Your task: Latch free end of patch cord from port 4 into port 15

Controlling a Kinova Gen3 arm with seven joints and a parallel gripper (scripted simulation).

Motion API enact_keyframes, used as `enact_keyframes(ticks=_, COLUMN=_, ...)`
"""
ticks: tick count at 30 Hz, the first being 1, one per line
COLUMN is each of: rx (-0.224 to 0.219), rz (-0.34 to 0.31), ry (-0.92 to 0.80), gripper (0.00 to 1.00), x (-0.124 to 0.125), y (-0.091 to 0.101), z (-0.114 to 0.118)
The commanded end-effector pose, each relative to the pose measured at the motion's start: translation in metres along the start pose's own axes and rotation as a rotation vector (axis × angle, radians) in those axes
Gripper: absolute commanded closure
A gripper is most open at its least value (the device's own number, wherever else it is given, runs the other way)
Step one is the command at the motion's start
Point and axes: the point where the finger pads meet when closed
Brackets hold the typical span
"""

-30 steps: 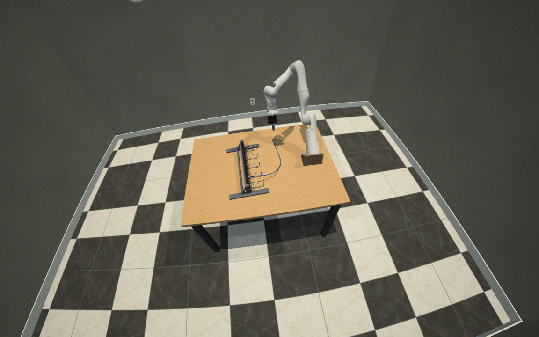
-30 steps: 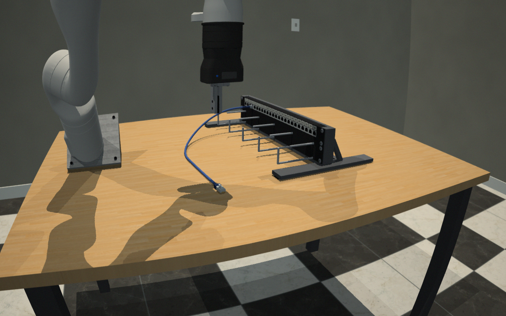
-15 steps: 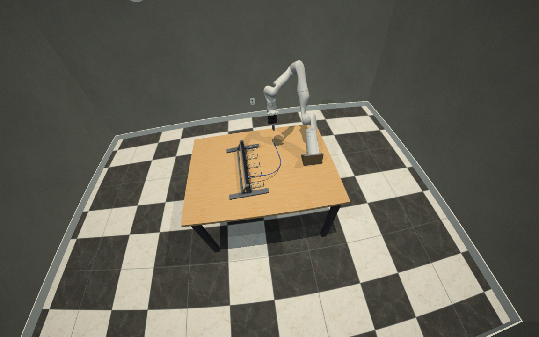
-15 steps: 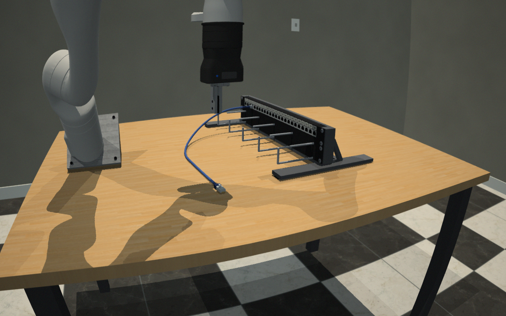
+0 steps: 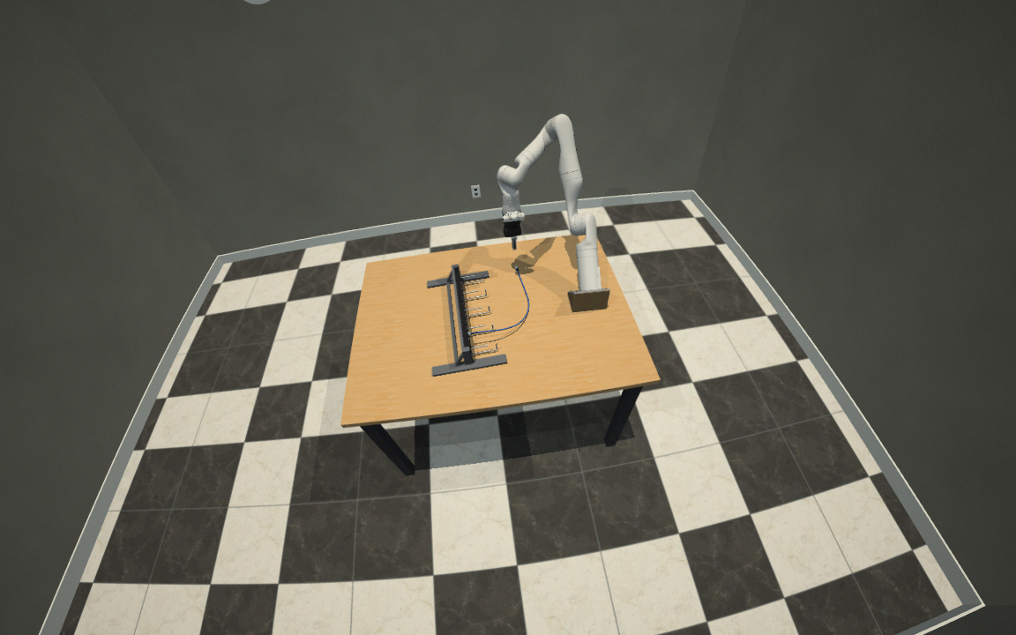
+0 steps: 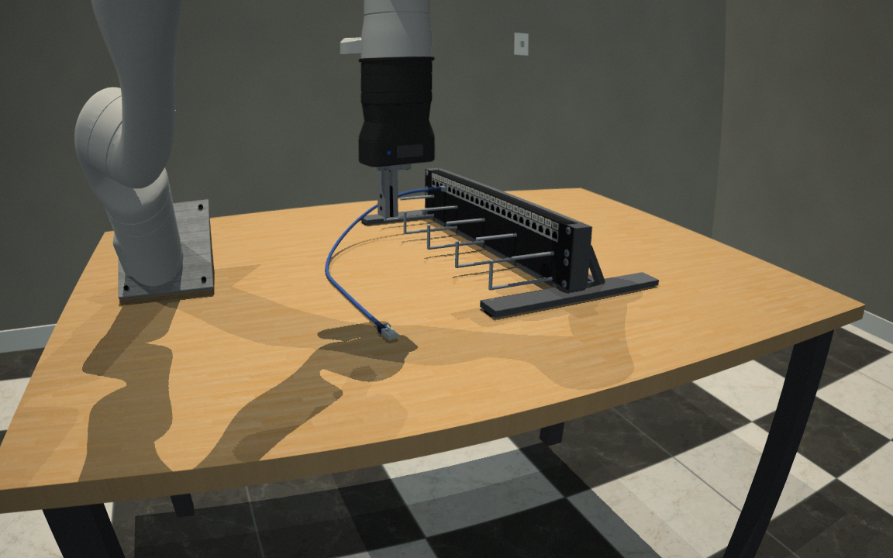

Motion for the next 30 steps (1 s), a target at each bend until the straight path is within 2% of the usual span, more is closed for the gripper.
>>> enact_keyframes(ticks=1, rx=0.017, rz=-0.003, ry=-0.002, gripper=1.00, x=-0.002, y=-0.015, z=-0.005)
enact_keyframes(ticks=4, rx=0.018, rz=0.000, ry=0.002, gripper=1.00, x=-0.004, y=-0.043, z=-0.008)
enact_keyframes(ticks=6, rx=0.019, rz=0.003, ry=0.005, gripper=1.00, x=-0.005, y=-0.054, z=-0.010)
enact_keyframes(ticks=14, rx=0.019, rz=0.004, ry=0.006, gripper=1.00, x=-0.005, y=-0.058, z=-0.011)
enact_keyframes(ticks=15, rx=0.019, rz=0.004, ry=0.006, gripper=0.27, x=-0.005, y=-0.058, z=-0.011)
enact_keyframes(ticks=30, rx=0.019, rz=0.004, ry=0.006, gripper=0.27, x=-0.005, y=-0.058, z=-0.011)
Point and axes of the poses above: the point where the finger pads meet when closed, its own y axis back along the fingers, its own z axis across the jaws, x = y × z, and after that the axes turned 8 degrees about y, right-handed
